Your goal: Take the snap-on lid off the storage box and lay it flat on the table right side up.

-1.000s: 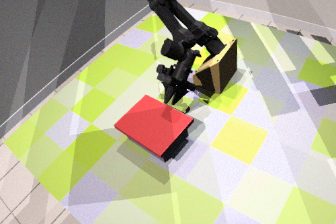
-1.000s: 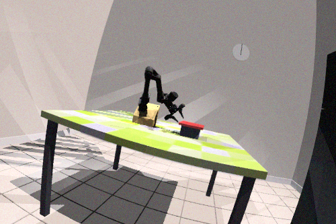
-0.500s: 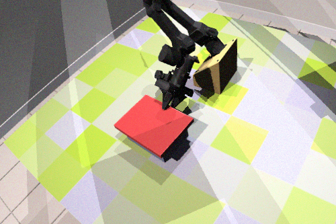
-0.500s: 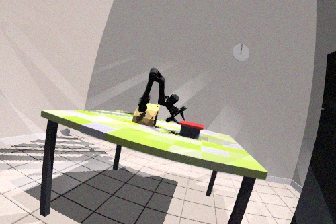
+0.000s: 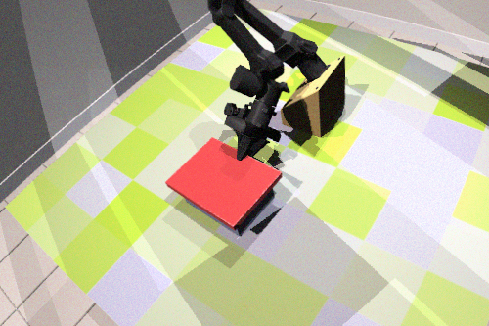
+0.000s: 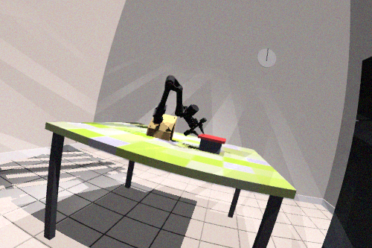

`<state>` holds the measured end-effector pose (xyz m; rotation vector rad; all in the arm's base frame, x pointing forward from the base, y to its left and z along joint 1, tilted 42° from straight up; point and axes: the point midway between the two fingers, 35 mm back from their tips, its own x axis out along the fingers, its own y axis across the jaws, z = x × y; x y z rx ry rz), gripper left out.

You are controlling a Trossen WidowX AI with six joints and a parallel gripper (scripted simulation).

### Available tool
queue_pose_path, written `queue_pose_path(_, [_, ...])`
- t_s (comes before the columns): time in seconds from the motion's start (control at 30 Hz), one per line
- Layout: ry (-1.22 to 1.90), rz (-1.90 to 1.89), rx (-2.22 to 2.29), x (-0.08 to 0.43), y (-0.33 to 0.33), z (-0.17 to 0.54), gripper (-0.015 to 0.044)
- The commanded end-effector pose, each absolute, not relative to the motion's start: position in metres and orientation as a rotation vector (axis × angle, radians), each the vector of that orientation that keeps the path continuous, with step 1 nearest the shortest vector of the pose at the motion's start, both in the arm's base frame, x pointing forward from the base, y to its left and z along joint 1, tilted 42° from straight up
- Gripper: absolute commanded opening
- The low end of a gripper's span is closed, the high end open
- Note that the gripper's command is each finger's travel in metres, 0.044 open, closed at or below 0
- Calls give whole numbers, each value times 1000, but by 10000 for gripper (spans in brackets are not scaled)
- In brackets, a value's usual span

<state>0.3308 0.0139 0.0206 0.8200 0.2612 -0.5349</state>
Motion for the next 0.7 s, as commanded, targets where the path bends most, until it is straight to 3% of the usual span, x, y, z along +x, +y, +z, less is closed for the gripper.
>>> queue_pose_path(0.0, [262, -534, 818, 331, 14, 21, 4])
queue_pose_path(0.67, [261, -535, 820, 330, 16, 23, 0])
